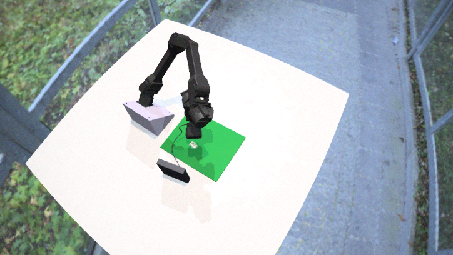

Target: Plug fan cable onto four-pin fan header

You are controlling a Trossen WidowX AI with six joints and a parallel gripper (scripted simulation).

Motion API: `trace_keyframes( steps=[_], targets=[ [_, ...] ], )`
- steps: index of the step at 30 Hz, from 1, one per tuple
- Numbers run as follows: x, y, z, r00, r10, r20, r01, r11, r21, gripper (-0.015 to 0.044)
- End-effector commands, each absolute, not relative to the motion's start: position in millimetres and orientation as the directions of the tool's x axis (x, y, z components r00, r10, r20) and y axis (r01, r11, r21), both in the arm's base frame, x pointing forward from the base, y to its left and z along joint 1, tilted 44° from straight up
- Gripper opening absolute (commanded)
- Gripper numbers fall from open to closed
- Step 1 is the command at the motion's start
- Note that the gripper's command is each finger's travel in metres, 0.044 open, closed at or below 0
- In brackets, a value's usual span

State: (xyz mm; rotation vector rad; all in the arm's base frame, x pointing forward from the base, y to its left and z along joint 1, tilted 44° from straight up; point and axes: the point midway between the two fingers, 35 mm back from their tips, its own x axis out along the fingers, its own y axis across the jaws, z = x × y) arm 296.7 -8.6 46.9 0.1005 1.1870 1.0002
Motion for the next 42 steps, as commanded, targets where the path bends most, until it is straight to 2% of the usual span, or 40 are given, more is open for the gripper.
trace_keyframes(
  steps=[1,20,42],
  targets=[
    [302,-18,41,0.026,0.685,-0.728,-0.485,0.645,0.591,0.0],
    [313,-51,8,0.026,0.685,-0.728,0.123,0.72,0.683,0.0],
    [321,-54,8,0.027,0.685,-0.728,0.128,0.72,0.682,0.0]
  ],
)
